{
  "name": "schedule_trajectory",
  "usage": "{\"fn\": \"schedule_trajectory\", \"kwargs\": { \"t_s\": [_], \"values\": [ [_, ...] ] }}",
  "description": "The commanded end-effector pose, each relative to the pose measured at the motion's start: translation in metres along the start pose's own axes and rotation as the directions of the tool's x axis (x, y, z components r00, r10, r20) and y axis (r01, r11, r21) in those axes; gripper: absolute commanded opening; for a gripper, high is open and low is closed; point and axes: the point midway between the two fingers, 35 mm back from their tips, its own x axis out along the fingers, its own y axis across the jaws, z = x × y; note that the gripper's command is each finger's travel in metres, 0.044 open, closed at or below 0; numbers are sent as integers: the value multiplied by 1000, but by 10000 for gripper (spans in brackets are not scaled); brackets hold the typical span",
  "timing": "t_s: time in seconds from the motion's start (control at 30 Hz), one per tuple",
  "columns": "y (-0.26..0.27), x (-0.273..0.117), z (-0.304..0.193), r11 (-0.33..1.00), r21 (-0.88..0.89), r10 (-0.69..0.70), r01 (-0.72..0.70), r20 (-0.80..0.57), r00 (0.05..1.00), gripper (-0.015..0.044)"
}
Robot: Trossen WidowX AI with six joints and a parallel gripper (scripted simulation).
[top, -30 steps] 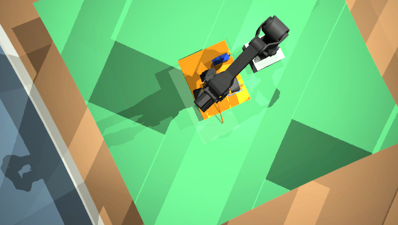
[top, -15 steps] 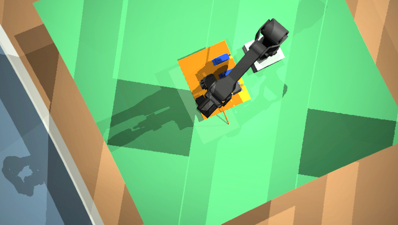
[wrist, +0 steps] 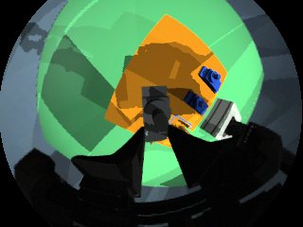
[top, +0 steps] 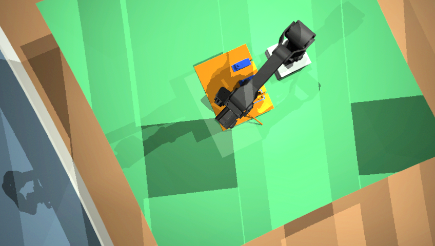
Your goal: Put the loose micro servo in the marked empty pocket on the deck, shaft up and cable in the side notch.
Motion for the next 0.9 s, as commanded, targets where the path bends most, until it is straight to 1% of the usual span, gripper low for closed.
{"fn": "schedule_trajectory", "kwargs": {
  "t_s": [0.0, 0.17, 0.37, 0.7, 0.8, 0.87],
  "values": [
    [0, 0, 0, 988, -155, 0, 0, -2, 1000, 0],
    [0, 0, 0, 947, -322, 0, 0, -2, 1000, 0],
    [0, 0, 0, 861, -508, 0, -1, -2, 1000, 0],
    [0, 0, 0, 640, -769, 0, -1, -2, 1000, 0],
    [0, 0, 0, 562, -827, 0, -1, -2, 1000, 0],
    [0, 0, 0, 544, -839, 0, -1, -2, 1000, 0]
  ]
}}
